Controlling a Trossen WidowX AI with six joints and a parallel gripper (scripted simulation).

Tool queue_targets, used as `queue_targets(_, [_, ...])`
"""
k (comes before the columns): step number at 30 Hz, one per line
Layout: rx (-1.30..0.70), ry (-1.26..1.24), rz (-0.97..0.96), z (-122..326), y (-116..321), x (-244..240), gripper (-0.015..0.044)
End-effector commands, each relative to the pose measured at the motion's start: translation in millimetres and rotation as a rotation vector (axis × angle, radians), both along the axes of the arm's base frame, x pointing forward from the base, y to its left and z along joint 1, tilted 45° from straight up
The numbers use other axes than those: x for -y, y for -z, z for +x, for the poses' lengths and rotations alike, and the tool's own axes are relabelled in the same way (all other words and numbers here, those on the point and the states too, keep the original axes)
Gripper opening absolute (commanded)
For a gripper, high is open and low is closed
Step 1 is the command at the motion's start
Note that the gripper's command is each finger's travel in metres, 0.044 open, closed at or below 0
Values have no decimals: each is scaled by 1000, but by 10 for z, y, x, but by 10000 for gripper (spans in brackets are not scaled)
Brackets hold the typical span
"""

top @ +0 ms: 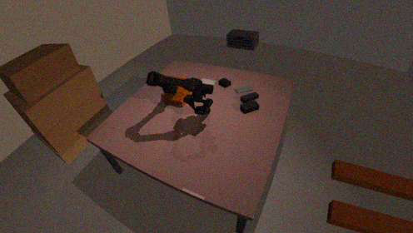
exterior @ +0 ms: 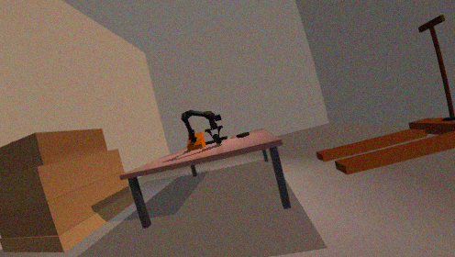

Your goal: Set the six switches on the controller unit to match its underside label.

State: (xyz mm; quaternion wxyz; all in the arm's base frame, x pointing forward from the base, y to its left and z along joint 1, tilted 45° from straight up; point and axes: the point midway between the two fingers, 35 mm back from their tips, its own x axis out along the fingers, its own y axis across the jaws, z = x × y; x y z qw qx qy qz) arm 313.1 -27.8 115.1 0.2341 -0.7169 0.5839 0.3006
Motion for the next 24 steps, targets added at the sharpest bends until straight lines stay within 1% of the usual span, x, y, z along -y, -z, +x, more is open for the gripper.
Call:
queue_targets(1, [4,-3,8,-2,5,-63,335])
queue_targets(24, [3,-3,9,-41,36,-245,335])
